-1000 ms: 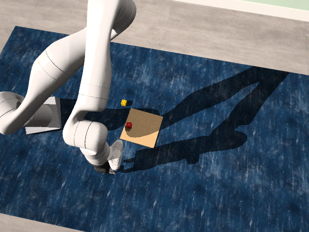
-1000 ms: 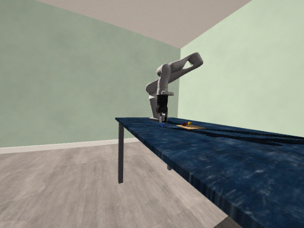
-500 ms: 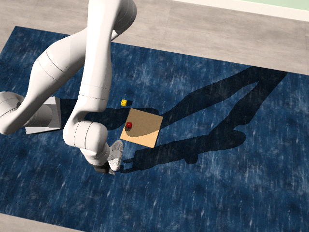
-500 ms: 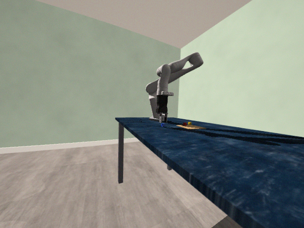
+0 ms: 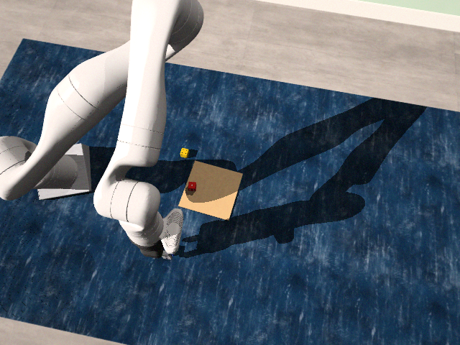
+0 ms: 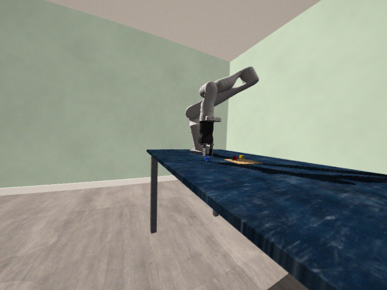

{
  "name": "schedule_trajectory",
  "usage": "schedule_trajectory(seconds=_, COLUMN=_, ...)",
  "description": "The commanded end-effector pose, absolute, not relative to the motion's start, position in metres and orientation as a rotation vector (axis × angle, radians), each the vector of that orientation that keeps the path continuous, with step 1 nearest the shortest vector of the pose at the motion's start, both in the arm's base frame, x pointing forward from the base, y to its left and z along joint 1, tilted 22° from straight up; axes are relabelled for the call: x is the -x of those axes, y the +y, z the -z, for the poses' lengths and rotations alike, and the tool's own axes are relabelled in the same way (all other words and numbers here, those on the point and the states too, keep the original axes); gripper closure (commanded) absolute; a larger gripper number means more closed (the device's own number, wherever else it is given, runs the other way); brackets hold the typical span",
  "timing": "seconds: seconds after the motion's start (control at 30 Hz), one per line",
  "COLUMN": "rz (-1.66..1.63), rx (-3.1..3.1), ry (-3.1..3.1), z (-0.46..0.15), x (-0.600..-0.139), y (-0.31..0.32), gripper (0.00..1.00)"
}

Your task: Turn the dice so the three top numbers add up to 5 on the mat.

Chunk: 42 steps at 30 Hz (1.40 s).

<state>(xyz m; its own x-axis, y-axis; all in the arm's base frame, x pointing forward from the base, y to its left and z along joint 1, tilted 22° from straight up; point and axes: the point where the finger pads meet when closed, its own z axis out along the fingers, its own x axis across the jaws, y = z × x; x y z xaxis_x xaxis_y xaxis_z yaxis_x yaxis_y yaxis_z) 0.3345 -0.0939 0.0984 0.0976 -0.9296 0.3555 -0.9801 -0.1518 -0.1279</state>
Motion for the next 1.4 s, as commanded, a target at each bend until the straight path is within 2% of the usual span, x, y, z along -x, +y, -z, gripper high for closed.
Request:
schedule_trajectory(seconds=0.0, rz=-0.54, rx=-2.219, ry=-1.947, z=-0.099, x=-0.335, y=-0.094, gripper=0.3)
schedule_trajectory(seconds=1.37, rz=-0.54, rx=-2.219, ry=-1.947, z=-0.076, x=-0.339, y=-0.102, gripper=0.3)
